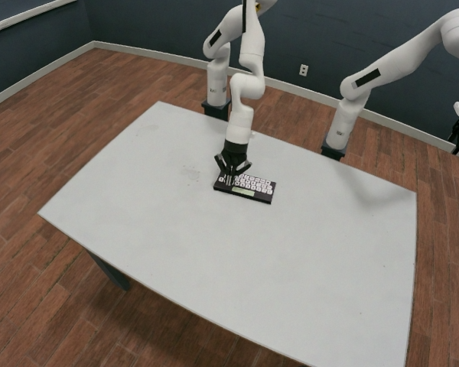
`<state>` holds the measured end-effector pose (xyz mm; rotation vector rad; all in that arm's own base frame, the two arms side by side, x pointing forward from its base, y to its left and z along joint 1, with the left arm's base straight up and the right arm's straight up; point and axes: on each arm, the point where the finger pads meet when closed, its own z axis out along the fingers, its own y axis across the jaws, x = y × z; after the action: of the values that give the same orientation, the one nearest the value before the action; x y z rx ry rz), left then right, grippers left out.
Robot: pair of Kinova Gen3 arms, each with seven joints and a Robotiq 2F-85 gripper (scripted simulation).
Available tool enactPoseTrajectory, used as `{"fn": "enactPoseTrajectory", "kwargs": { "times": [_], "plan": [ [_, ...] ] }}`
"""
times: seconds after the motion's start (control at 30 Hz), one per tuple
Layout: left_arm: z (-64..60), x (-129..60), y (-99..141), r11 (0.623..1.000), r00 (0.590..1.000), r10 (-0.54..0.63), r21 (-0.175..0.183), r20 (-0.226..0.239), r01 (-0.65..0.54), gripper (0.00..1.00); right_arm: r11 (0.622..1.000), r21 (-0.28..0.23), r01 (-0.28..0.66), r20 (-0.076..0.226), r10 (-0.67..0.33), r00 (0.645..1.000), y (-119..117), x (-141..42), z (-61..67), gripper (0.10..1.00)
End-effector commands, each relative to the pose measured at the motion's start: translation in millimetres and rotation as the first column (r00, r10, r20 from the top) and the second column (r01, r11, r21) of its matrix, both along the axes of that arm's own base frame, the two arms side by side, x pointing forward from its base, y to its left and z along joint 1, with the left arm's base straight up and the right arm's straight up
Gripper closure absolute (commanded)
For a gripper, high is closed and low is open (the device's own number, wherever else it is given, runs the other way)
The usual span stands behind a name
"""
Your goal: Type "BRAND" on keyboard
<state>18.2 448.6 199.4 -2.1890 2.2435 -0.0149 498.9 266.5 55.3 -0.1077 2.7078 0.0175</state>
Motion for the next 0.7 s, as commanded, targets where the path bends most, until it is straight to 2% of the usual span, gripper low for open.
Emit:
{"fn": "enactPoseTrajectory", "kwargs": {
  "times": [0.0, 0.23, 0.67],
  "plan": [
    [0.6, -4.8, 1, 1.000, 1.000, -0.005, 0.002, -0.012, 0.005, 0.001, 1.000, 0.001, -0.008, 0.003, 0.008, 1.000, 1, 0.4, 1.5, 1.000],
    [0.6, -4.8, 1, 1.000, 1.000, -0.005, 0.002, -0.012, 0.005, 0.001, 1.000, 0.000, -0.007, -0.002, 0.007, 1.000, 0, -1.9, 3.0, 1.000],
    [0.6, -4.8, 1, 1.000, 1.000, -0.005, 0.002, -0.012, 0.005, 0.001, 1.000, 0.003, -0.007, -0.001, 0.007, 1.000, 0, -8.3, 20.5, 1.000]
  ]
}}
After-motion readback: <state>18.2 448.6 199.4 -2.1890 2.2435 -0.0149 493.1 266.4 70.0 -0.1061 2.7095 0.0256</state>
